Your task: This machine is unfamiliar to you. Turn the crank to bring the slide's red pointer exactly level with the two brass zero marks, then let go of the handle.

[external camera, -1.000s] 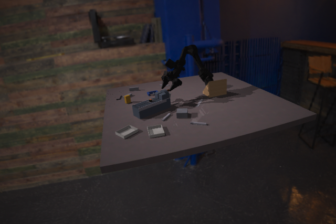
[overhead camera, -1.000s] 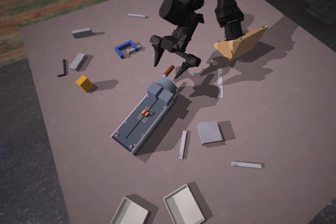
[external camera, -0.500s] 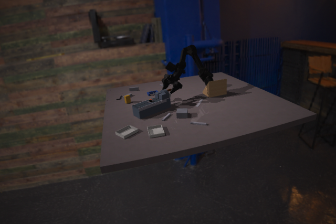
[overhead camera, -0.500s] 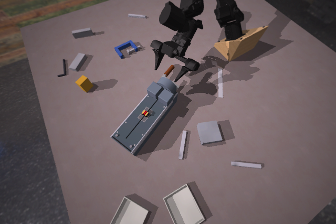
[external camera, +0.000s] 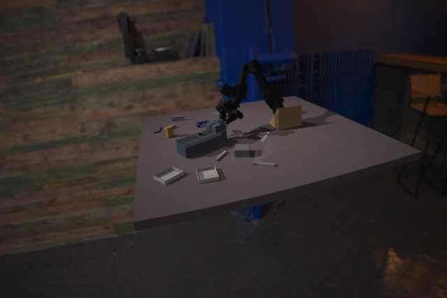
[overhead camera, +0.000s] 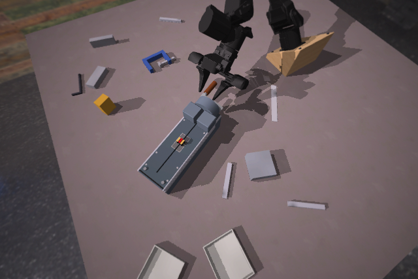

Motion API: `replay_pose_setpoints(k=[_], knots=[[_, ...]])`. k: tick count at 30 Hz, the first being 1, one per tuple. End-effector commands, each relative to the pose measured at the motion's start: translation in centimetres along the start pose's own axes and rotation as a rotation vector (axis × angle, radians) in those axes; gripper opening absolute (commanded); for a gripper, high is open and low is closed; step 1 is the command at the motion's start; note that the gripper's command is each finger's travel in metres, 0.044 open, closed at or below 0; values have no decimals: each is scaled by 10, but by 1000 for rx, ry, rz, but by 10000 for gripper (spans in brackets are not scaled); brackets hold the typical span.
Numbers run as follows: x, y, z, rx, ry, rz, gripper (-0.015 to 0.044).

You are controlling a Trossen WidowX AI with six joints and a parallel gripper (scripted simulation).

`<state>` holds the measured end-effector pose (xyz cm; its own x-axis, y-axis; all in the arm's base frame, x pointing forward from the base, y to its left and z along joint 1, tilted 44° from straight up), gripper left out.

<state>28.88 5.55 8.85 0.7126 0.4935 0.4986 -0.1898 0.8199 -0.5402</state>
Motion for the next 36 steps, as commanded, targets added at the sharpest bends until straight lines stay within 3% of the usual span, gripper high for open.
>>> replay_pose_setpoints(k=[1, 6, 36], knots=[[-2, 1, -1, 5, 6, 6, 125], [-2, 1, -1, 5, 6, 6, 0], [-6, -3, -8, 4, 6, 7, 0]])
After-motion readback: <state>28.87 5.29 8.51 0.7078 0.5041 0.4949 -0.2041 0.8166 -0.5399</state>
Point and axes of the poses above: the point midway between the two fingers, 35 mm back from their tips, its own z axis back along the fingers, its own y axis across the jaws, x = y × z, the point moved 10 cm from there along z, back along the fingers, and after that the axes turned 15 degrees about -z, right-handed, at the moved point
